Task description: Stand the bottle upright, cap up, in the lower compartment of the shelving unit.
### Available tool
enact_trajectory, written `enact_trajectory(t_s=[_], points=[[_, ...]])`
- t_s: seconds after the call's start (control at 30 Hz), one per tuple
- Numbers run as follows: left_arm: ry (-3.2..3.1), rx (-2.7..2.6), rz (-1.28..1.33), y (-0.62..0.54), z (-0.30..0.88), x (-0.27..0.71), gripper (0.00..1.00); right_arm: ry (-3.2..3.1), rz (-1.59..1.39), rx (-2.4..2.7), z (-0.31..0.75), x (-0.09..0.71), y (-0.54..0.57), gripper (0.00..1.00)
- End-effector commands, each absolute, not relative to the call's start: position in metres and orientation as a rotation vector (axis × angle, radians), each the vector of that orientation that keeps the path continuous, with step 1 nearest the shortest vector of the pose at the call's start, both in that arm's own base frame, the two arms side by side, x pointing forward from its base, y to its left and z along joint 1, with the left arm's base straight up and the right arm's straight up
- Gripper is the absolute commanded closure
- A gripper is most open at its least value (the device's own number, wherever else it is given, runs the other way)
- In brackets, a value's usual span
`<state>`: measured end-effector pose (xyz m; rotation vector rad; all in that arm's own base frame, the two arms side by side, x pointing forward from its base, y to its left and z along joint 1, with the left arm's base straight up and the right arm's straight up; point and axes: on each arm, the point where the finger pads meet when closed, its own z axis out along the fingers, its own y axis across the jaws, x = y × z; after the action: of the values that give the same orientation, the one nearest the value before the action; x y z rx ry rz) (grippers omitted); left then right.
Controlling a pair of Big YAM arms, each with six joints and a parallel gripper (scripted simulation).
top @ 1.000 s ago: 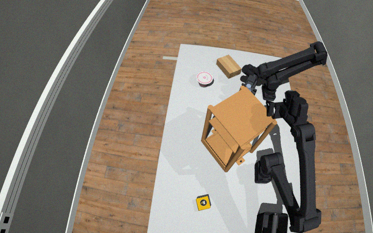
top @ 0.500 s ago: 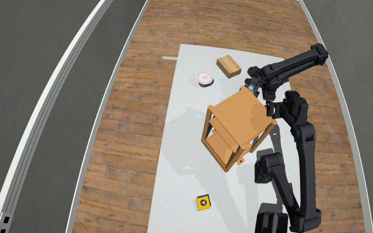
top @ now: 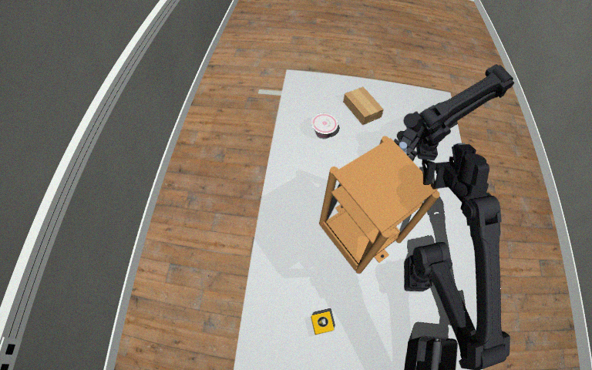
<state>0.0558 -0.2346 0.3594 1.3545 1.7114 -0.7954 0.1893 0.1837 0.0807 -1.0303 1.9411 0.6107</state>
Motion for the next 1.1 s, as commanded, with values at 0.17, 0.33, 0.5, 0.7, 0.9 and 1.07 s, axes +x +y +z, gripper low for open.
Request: enact_trajectory(t_s=[0.17, 0.33, 0.5, 0.7, 0.9, 1.07], points=[[1.697, 1.340, -0.807, -0.235, 0.371, 0.056, 0.00, 1.938, 0.588, -0.941, 0.096, 0.186, 0.206, 0.47], [1.697, 1.340, -0.807, -0.235, 0.371, 0.056, 0.00, 1.961, 0.563, -0.928, 0.093, 0.181, 0.212, 0.47], [1.697, 1.340, -0.807, -0.235, 0.371, 0.056, 0.00, 1.964, 0.553, -0.902, 0.096, 0.177, 0.220, 0.47], [1.697, 1.340, -0.807, -0.235, 0.371, 0.056, 0.00, 1.951, 0.544, -0.858, 0.110, 0.174, 0.232, 0.47], [1.697, 1.340, -0.807, -0.235, 0.371, 0.056, 0.00, 1.979, 0.518, -0.831, 0.105, 0.165, 0.239, 0.47], [1.697, 1.340, -0.807, -0.235, 0.371, 0.056, 0.00, 1.994, 0.505, -0.802, 0.103, 0.159, 0.246, 0.47]])
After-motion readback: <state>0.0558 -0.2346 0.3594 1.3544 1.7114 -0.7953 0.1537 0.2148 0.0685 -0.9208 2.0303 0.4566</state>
